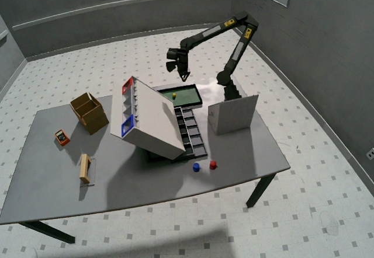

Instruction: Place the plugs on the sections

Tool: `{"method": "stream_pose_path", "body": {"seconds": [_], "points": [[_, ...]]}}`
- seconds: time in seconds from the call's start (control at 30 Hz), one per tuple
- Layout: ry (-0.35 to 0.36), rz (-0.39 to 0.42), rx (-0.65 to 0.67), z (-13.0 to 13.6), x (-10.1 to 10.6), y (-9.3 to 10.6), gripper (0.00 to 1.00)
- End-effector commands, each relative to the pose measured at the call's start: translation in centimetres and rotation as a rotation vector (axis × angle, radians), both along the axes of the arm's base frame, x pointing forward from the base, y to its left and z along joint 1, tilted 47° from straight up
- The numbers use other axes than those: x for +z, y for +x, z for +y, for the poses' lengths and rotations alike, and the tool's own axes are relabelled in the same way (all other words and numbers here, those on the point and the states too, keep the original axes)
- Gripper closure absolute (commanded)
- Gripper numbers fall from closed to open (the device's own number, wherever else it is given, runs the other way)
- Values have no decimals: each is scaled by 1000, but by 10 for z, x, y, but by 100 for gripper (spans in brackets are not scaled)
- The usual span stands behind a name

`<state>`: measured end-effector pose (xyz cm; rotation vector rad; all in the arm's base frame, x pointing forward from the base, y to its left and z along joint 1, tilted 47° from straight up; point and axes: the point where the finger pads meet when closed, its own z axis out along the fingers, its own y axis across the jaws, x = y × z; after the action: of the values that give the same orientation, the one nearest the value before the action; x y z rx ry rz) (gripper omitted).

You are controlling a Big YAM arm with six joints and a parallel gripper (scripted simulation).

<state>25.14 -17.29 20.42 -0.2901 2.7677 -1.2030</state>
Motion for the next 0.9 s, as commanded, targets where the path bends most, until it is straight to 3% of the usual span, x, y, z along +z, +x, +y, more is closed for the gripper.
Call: {"method": "stream_pose_path", "body": {"seconds": [0.0,0.43,0.57,0.87], "points": [[7,-50,-28,8,16,14,100],[17,-84,5,90,29,54,100],[18,-87,9,99,30,58,100],[27,-118,43,182,42,96,100]]}}
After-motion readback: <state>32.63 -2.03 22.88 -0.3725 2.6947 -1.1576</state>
